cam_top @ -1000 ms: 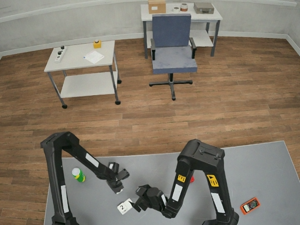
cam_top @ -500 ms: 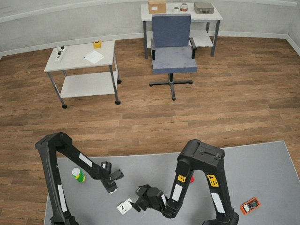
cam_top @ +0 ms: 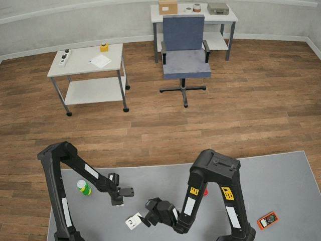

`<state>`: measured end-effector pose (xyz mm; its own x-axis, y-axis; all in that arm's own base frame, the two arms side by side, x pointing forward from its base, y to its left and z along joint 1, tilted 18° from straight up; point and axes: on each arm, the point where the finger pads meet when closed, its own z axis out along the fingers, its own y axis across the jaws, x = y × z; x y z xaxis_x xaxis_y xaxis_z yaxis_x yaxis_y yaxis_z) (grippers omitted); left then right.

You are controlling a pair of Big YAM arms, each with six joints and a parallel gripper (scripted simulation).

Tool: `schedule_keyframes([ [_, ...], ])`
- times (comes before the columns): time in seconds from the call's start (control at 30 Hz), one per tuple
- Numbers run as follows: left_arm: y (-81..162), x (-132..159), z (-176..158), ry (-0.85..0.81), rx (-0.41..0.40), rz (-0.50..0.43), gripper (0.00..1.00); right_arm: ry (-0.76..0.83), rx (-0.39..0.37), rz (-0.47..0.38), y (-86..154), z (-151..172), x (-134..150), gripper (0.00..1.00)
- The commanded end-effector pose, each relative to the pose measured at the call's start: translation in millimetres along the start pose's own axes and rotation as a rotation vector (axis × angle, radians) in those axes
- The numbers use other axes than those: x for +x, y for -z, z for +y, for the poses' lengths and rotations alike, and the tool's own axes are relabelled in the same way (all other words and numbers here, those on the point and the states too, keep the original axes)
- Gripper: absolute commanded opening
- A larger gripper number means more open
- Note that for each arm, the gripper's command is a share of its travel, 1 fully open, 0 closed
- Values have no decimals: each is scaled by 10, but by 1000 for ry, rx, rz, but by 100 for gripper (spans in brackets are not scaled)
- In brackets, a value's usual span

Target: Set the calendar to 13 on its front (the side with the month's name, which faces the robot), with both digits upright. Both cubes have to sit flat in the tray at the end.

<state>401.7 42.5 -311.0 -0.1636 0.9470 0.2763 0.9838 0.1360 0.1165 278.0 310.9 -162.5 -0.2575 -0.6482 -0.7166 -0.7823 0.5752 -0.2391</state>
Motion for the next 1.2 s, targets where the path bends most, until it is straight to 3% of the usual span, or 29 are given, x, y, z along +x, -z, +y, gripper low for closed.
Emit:
schedule_keyframes([
  [0.0, 93, -24, 100, -65, -31, -11, 40, -5, 5, -8, -11, -30, -34, 100],
  [0.2, 93, -20, 92, -46, -28, -10, 40, -5, 5, -8, -11, -30, -34, 100],
  [0.3, 126, -90, 103, -123, -36, -13, 40, -5, 5, -8, -11, -30, -34, 100],
  [0.43, -50, -43, -55, -129, 0, -8, 40, -5, 5, -8, -11, -30, -34, 100],
  [1.17, -156, 18, -30, -114, 1, -6, 40, -5, 5, -8, -11, -30, -34, 100],
])
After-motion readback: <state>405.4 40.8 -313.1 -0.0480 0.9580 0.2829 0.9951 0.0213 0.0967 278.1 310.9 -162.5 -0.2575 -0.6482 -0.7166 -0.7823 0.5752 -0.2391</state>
